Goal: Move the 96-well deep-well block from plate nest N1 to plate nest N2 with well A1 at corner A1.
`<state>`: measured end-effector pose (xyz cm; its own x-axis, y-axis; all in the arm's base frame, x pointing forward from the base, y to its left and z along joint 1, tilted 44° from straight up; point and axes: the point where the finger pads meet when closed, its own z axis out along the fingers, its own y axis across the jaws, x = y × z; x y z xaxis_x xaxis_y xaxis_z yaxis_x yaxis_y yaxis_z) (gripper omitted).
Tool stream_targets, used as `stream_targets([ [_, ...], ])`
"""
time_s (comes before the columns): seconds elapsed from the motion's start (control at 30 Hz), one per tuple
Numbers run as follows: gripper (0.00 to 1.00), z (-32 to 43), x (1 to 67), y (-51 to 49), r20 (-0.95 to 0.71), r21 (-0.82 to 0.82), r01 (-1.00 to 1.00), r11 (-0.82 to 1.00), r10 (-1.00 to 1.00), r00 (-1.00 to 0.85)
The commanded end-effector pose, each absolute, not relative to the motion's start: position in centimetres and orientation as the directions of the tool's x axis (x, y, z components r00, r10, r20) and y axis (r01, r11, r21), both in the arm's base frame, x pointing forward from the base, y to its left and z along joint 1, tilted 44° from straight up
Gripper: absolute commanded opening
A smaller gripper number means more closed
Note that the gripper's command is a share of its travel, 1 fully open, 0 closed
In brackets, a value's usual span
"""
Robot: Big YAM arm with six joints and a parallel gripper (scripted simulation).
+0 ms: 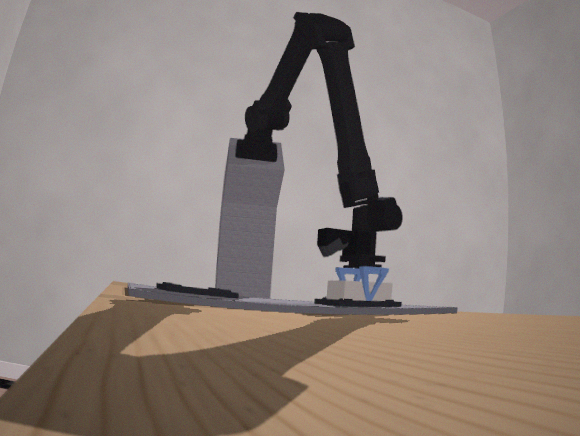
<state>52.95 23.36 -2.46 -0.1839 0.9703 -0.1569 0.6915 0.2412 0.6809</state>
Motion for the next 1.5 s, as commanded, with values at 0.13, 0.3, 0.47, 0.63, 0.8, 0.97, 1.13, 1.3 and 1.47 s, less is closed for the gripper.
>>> stream_targets([
  [0.13, 0.00, -2.0, 52.9, 23.5, -0.155, 0.688, 0.685, 0.240, 0.970, -0.185],
  [0.3, 0.00, -2.0, 52.9, 23.5, -0.155, 0.688, 0.685, 0.240, 0.970, -0.185],
  [0.47, 0.00, -2.0, 52.9, 23.5, -0.155, 0.688, 0.685, 0.240, 0.970, -0.185],
  [0.63, 0.00, -2.0, 52.9, 23.5, -0.155, 0.688, 0.685, 0.240, 0.970, -0.185],
  [0.8, 0.00, -2.0, 52.9, 23.5, -0.155, 0.688, 0.685, 0.240, 0.970, -0.185],
  [0.97, 0.00, -2.0, 52.9, 23.5, -0.155, 0.688, 0.685, 0.240, 0.970, -0.185],
  [1.13, 0.00, -0.8, 51.7, 24.1, -0.150, 0.690, 0.683, 0.240, 0.970, -0.190],
  [1.3, 0.00, -0.4, 51.4, 24.0, -0.150, 0.690, 0.683, 0.240, 0.970, -0.190],
  [1.47, 0.00, 0.2, 50.8, 24.0, -0.149, 0.690, 0.683, 0.240, 0.970, -0.190],
])
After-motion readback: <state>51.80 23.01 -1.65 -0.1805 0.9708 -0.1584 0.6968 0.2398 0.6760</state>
